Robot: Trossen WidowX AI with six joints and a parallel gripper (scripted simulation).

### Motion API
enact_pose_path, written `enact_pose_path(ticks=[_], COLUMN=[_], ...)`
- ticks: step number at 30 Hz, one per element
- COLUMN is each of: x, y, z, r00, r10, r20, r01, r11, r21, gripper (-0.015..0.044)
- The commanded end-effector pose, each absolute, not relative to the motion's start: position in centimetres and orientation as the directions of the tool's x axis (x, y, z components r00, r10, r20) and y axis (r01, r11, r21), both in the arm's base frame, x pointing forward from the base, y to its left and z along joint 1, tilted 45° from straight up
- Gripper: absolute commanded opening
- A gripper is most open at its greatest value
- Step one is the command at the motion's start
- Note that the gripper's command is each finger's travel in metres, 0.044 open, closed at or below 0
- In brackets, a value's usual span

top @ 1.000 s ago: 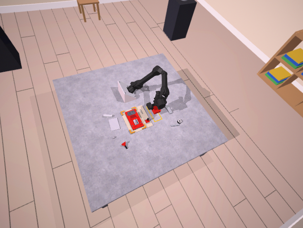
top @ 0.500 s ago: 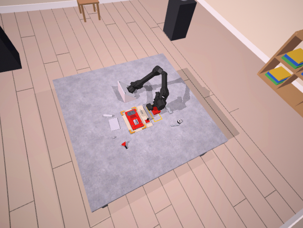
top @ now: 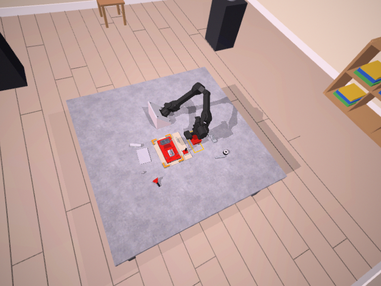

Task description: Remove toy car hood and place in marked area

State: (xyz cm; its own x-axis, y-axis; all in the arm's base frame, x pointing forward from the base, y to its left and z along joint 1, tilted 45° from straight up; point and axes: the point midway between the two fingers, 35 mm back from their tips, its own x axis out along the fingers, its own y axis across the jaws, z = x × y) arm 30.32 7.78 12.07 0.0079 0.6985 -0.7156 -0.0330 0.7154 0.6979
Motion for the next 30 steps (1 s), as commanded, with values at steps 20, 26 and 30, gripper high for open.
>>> enact_pose_path(ticks=[20, 26, 30], x=[30.1, 30.0, 30.0], y=[9.3, 9.6, 9.7], z=[10.7, 10.4, 10.4], r00=[0.005, 0.005, 0.005], r10=[0.703, 0.704, 0.704], r20=[-0.711, -0.71, -0.71], r01=[-0.028, -0.028, -0.028], r11=[0.711, 0.71, 0.71], r21=[0.703, 0.704, 0.704], gripper=[0.0, 0.0, 0.0])
